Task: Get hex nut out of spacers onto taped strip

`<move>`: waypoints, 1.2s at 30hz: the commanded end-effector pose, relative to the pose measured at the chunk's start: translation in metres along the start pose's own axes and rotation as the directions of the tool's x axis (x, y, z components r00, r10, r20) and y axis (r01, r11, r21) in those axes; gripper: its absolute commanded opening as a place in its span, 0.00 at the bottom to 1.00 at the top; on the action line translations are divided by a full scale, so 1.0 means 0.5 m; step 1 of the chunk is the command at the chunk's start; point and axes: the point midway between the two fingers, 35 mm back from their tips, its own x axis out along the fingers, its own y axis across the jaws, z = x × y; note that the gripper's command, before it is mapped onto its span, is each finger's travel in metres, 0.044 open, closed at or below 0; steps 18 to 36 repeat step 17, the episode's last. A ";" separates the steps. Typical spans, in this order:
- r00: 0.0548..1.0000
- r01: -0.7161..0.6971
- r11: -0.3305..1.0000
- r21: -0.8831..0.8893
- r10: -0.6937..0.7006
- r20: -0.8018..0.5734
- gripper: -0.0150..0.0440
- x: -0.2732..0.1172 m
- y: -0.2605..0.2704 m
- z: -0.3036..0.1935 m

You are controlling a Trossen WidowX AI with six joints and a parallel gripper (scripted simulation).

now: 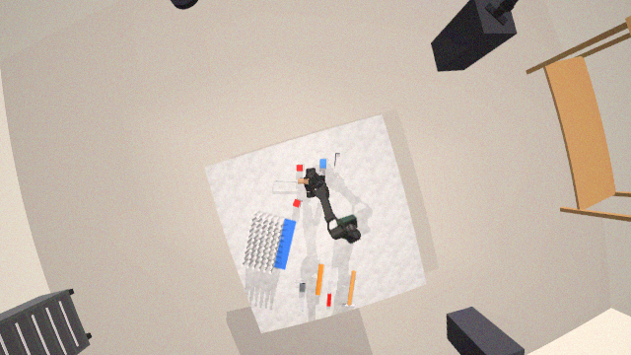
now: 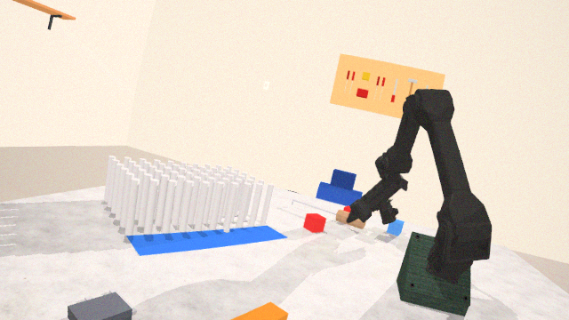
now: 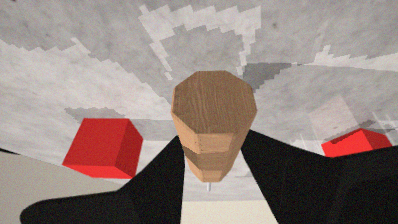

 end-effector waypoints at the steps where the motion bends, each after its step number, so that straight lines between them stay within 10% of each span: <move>1: 1.000 0.005 1.000 0.009 -0.005 -0.003 0.25 0.004 -0.005 0.005; 17: 1.000 0.000 1.000 0.000 0.000 0.000 0.97 0.001 -0.001 0.001; 36: 1.000 0.000 1.000 0.000 0.000 0.000 0.97 0.001 -0.001 0.001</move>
